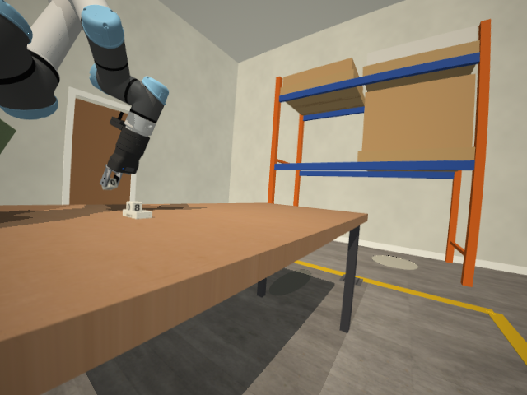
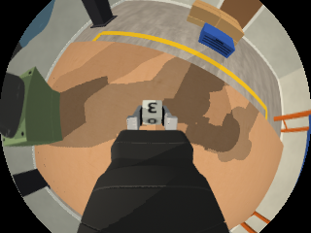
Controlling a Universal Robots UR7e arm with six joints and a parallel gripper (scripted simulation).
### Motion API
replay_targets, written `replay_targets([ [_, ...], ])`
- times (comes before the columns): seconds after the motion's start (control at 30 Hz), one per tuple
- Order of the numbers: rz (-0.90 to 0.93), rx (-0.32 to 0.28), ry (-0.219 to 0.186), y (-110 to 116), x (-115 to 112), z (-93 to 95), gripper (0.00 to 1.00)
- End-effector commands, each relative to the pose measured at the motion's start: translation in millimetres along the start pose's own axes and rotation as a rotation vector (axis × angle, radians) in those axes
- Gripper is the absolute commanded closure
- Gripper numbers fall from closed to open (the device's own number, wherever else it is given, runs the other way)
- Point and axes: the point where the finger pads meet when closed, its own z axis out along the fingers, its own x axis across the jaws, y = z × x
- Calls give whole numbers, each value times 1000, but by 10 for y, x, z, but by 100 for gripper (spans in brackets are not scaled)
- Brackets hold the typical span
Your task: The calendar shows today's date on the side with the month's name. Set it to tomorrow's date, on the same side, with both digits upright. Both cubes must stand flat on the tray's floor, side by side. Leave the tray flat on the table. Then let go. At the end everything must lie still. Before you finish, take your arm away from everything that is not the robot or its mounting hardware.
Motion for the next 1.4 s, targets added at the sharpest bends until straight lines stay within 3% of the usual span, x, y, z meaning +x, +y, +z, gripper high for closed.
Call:
replay_targets([
  [0.0,-6,99,5,10,11,-14,43],
  [0.43,-6,134,5,14,12,-14,43],
  [0.6,-8,200,0,19,7,-7,43],
  [0.67,-8,200,0,19,7,-7,43],
  [1.03,-7,363,6,40,12,-7,43],
  [1.37,-8,376,6,37,12,-5,43],
])
